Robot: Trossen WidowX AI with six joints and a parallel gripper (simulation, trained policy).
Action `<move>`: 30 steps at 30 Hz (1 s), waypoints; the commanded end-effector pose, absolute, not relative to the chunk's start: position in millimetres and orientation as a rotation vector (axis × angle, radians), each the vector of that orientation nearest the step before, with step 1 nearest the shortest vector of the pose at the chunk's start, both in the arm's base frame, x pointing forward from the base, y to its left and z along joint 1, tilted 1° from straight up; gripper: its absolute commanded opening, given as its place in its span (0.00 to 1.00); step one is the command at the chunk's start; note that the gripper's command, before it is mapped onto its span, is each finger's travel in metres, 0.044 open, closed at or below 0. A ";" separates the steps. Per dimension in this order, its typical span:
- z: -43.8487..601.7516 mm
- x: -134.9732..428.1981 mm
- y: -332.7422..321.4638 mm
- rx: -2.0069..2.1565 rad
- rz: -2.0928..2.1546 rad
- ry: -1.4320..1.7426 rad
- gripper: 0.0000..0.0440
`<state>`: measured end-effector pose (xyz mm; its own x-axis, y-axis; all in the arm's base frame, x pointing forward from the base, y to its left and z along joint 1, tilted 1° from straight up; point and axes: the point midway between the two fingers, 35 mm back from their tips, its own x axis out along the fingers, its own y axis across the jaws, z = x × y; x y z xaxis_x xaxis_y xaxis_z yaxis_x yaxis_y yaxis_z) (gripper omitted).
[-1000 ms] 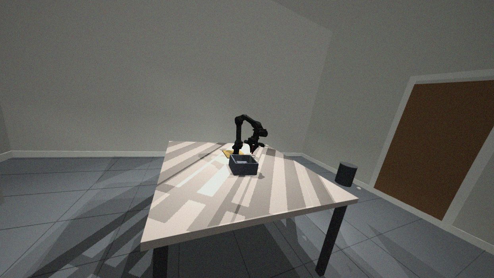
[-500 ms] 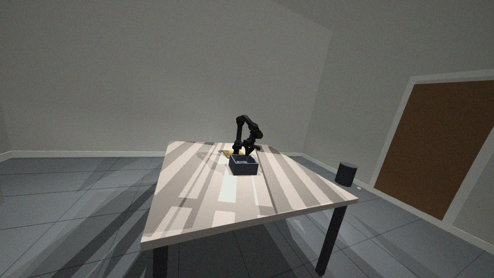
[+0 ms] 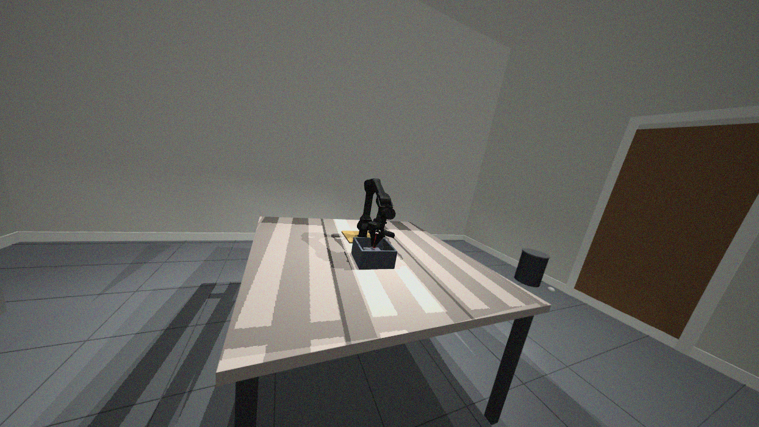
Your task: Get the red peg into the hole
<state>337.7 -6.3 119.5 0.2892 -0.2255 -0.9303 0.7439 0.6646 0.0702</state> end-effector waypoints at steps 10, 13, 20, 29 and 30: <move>88.6 343.1 -12.6 0.529 -0.622 1.214 0.36; 91.3 345.2 -15.4 0.508 -0.599 1.230 0.37; 109.2 359.6 -19.2 0.501 -0.572 1.242 0.40; 129.3 374.9 -17.8 0.528 -0.562 1.291 0.45; 131.6 376.8 -17.5 0.532 -0.562 1.297 0.46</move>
<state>371.6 -17.8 125.4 0.1857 -0.1014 -0.9774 0.6559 0.7535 0.0464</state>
